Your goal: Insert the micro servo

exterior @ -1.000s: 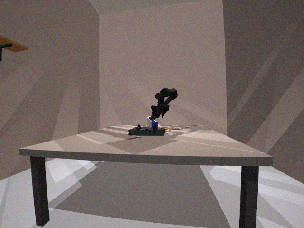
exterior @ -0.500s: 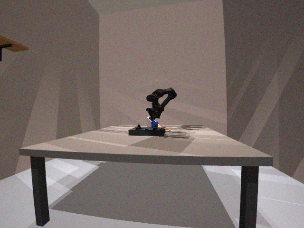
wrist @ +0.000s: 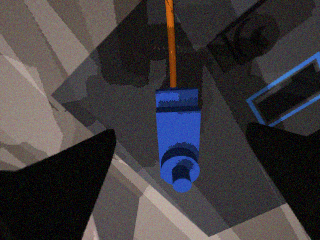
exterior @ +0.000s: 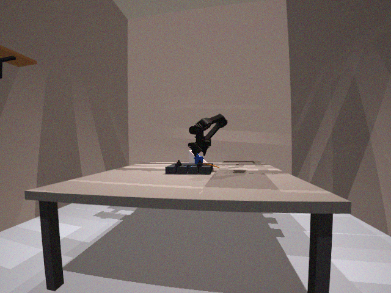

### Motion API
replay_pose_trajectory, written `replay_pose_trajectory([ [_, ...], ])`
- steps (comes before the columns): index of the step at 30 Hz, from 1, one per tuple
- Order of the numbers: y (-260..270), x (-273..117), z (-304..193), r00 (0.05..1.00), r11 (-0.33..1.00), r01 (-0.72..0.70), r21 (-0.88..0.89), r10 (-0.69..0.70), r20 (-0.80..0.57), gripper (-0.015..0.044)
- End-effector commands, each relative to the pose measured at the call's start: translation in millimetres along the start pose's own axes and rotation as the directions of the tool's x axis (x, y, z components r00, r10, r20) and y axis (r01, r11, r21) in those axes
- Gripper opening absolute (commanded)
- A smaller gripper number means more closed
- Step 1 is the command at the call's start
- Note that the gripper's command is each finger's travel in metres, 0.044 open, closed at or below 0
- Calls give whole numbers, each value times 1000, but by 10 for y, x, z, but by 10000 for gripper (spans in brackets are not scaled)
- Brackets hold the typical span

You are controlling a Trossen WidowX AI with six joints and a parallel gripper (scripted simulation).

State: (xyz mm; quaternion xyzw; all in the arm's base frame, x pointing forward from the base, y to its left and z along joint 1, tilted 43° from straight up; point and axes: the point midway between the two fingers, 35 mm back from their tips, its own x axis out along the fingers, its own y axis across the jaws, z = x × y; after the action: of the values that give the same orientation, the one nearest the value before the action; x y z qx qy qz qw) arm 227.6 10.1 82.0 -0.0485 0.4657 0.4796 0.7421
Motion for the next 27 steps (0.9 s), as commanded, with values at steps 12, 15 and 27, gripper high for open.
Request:
replay_pose_trajectory([
  [12, 7, 128, 6, 1000, 1000, -3, 3, 3, 6, 282],
  [15, 7, 128, 6, 1000, 1000, -3, 3, 3, 6, 204],
  [27, 2, 53, 5, 1000, 1000, -2, 3, 2, 5, 0],
])
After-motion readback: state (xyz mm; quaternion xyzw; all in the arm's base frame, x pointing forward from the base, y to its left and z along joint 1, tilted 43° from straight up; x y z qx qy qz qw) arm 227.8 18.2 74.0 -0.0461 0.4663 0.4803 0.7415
